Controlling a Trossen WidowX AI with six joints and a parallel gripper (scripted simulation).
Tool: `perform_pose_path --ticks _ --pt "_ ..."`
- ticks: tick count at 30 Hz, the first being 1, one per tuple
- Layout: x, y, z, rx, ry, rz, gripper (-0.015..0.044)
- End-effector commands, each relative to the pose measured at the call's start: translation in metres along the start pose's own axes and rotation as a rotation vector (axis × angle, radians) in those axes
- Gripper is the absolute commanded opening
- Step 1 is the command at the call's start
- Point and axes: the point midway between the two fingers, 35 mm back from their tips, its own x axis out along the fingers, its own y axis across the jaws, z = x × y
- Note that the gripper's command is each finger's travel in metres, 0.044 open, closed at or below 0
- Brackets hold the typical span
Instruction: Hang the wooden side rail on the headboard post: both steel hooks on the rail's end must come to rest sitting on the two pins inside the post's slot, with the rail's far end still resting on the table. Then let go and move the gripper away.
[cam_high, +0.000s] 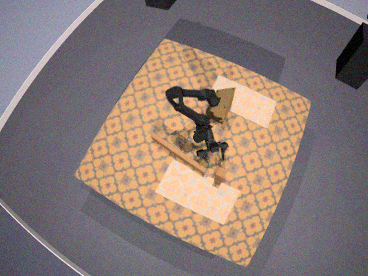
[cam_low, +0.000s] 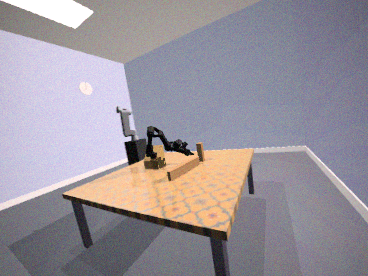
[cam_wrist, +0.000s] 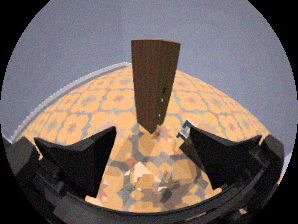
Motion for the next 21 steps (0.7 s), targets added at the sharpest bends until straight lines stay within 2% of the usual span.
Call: perform_pose_path --ticks 1,6,21 --pt "-0.011 -0.042 0.036 -0.09 0.093 0.143 0.044" --pt "-0.031 -0.053 0.044 -0.115 0.149 0.244 0.044" --pt "-0.032 -0.053 0.044 -0.116 0.151 0.248 0.044"
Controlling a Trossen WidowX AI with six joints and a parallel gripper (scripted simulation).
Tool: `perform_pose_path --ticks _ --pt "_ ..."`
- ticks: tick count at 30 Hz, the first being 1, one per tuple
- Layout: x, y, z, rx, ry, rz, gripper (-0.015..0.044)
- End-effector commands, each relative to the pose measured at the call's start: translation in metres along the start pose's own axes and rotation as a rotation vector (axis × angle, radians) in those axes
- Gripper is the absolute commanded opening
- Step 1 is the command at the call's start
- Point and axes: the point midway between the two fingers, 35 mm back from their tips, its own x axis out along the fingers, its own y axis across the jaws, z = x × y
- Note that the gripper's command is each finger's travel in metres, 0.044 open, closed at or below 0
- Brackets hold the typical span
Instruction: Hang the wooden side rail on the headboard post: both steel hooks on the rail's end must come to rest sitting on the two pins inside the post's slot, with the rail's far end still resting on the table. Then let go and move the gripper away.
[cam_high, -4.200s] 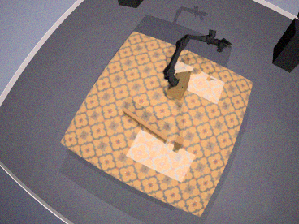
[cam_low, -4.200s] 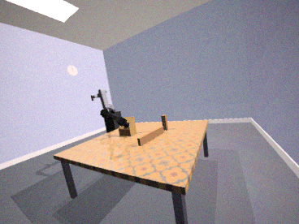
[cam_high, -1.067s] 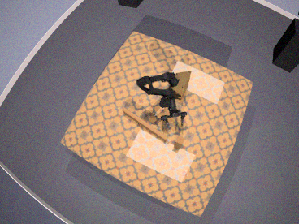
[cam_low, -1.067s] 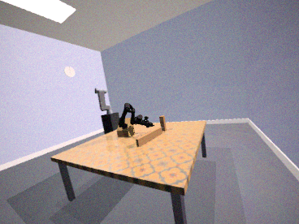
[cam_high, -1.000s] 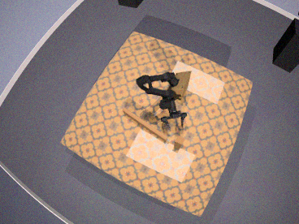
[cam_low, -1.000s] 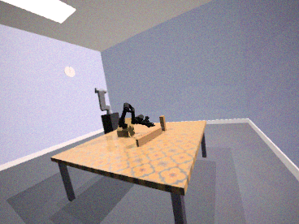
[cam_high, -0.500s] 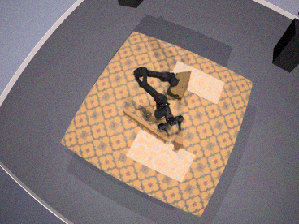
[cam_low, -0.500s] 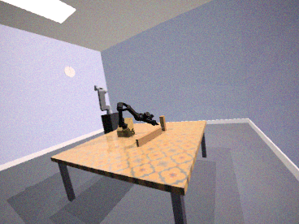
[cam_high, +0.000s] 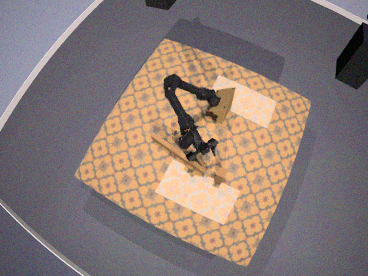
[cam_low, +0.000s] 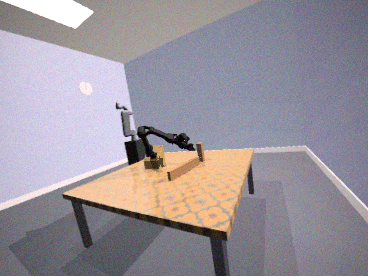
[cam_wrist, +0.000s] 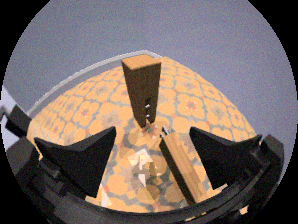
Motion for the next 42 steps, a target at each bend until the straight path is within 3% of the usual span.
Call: perform_pose_path --ticks 1,17,29,42 --pt "-0.002 0.0 0.001 -0.008 0.003 0.016 0.044" --pt "-0.001 -0.001 0.0 0.049 0.022 0.019 0.044" --pt "0.003 -0.02 -0.009 1.011 0.346 -0.119 0.044" --pt "-0.015 -0.043 -0.014 1.872 0.491 -0.636 0.044"
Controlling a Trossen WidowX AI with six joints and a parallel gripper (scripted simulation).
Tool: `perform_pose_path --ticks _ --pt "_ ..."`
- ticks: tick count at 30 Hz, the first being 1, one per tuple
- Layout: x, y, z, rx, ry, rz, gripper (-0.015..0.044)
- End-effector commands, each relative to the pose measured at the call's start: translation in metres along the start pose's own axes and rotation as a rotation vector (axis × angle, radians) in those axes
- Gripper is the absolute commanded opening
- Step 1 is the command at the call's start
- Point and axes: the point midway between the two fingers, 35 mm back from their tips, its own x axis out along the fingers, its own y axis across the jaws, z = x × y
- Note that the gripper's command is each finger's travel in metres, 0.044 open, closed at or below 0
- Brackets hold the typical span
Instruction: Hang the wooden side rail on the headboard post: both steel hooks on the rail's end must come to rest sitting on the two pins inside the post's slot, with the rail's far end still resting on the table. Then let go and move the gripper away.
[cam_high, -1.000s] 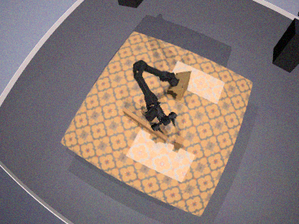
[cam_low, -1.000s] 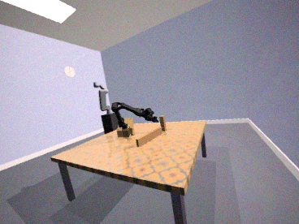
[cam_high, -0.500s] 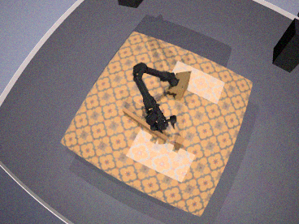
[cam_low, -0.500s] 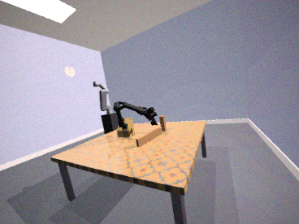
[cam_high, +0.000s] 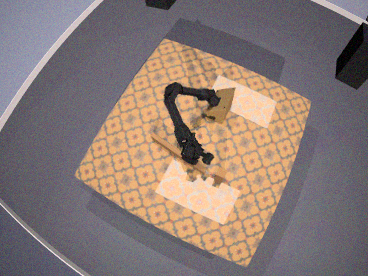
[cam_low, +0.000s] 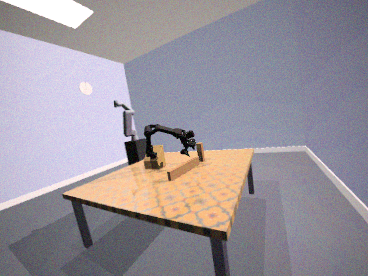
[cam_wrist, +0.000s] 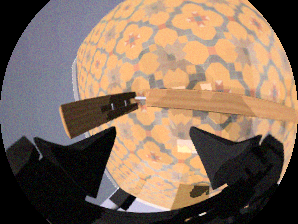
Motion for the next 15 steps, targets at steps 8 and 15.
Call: perform_pose_path --ticks 8,15 --pt "-0.031 -0.017 0.027 1.05 -0.173 -0.355 0.044" --pt "-0.044 -0.022 0.035 1.369 -0.325 -0.418 0.044"
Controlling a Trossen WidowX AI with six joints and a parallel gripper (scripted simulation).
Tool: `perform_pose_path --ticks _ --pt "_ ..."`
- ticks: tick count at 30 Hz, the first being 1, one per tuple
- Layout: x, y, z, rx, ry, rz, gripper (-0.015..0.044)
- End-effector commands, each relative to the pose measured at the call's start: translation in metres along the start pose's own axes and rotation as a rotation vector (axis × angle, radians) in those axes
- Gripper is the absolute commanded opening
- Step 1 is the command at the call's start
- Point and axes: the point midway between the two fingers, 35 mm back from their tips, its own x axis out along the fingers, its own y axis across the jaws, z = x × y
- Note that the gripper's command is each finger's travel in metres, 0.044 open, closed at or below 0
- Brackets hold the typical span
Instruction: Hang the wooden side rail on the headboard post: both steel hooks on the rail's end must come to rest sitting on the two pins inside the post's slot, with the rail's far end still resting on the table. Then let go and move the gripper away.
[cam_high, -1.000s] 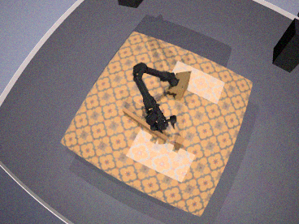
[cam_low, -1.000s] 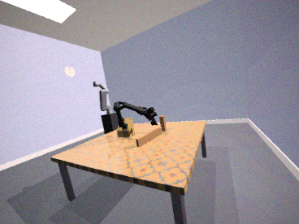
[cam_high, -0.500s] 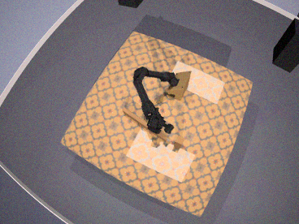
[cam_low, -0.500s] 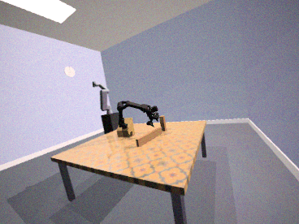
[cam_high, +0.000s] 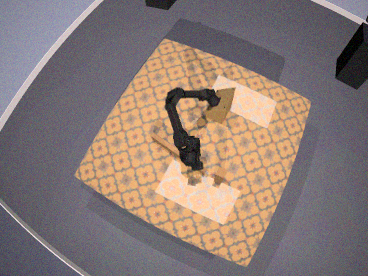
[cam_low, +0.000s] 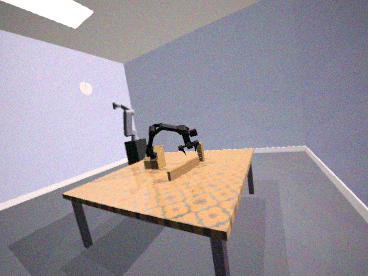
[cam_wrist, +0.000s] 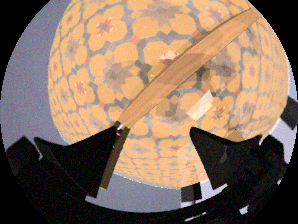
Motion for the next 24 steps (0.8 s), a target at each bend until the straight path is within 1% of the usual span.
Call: perform_pose_path --ticks 1,3,19,21,24 --pt "-0.029 0.003 0.025 0.699 -0.229 -0.071 0.044" --pt "-0.03 0.003 0.026 0.738 -0.24 -0.069 0.044" --pt "-0.03 0.003 0.026 0.738 -0.24 -0.069 0.044" --pt "-0.023 0.003 0.028 0.738 -0.24 -0.069 0.044" --pt "0.002 -0.001 0.033 0.738 -0.241 -0.069 0.044"
